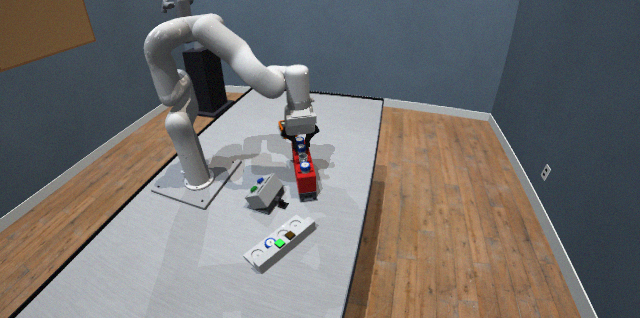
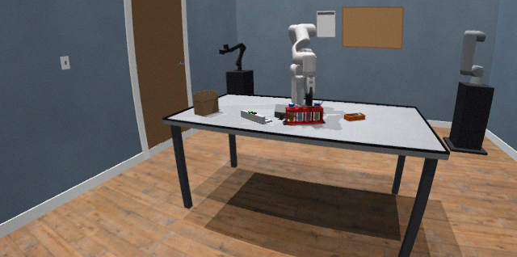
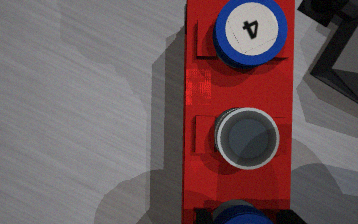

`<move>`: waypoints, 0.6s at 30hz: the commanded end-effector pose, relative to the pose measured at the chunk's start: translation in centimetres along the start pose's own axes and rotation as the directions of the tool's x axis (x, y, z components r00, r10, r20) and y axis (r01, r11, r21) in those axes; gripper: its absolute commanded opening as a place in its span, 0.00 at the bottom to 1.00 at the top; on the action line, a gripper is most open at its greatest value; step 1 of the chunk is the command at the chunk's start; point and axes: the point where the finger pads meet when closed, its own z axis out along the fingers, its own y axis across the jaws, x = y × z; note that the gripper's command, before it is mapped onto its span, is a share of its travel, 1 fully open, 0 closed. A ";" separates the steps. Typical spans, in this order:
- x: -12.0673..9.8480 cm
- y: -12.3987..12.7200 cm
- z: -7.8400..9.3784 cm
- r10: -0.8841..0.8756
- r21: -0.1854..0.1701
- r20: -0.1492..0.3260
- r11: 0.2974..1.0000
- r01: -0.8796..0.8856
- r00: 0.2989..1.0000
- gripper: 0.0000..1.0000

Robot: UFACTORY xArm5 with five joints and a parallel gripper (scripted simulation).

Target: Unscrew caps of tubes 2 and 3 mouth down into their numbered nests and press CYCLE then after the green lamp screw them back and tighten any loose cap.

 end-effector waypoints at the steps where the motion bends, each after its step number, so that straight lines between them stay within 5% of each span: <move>1: 0.0 -0.1 -0.1 0.156 0.004 0.001 0.988 -0.156 0.988 0.00; 8: 0.0 -0.1 0.0 0.381 0.004 0.001 0.925 -0.381 0.925 0.00; 14: 0.0 -0.1 0.0 0.398 0.004 0.001 0.917 -0.398 0.917 0.00; 15: 0.0 -0.1 0.0 0.398 0.004 0.001 0.917 -0.398 0.917 0.46; 18: 0.0 -0.1 0.0 0.398 0.004 0.001 0.917 -0.398 0.917 0.46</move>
